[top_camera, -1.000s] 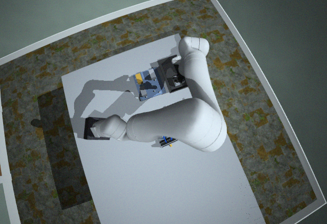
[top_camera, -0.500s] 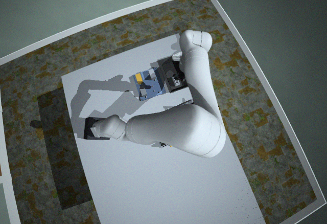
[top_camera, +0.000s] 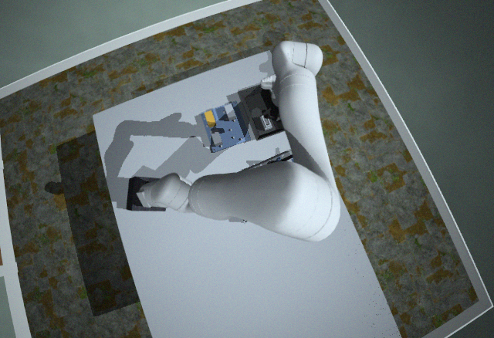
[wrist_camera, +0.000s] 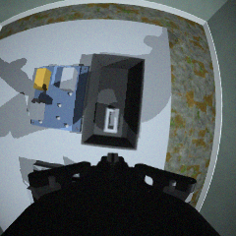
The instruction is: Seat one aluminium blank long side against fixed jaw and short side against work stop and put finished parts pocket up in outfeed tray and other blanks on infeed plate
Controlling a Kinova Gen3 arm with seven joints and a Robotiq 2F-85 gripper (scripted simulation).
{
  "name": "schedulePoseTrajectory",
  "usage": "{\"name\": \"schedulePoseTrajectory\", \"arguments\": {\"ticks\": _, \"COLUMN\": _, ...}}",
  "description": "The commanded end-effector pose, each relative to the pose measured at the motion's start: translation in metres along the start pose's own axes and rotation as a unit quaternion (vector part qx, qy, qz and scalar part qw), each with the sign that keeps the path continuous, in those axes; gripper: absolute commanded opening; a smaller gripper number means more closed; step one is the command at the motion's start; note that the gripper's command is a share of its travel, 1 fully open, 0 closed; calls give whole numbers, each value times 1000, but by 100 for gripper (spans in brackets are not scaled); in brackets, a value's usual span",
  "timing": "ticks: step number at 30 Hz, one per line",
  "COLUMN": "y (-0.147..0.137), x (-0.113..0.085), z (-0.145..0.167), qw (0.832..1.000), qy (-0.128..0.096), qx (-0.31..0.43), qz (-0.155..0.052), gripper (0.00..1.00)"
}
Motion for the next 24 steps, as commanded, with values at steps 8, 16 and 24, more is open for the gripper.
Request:
{"name": "schedulePoseTrajectory", "arguments": {"ticks": 8, "y": 3, "x": -1, "z": 7, "qw": 1000, "qy": 0, "qx": 0, "qz": 1, "gripper": 0}}
{"name": "schedulePoseTrajectory", "arguments": {"ticks": 16, "y": 16, "x": -2, "z": 63, "qw": 1000, "qy": -8, "qx": -1, "qz": 4, "gripper": 0}}
{"name": "schedulePoseTrajectory", "arguments": {"ticks": 24, "y": 22, "x": -3, "z": 135, "qw": 1000, "qy": -12, "qx": -1, "qz": 5, "gripper": 0}}
Point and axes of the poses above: the point where the finger pads meet when closed, its own x axis out along the fingers, its own y axis across the jaws, z = x × y, the point moved 2 cm from there along -x, back along the fingers, and after that the axes turned 4 degrees about x, right-handed, at the moved point
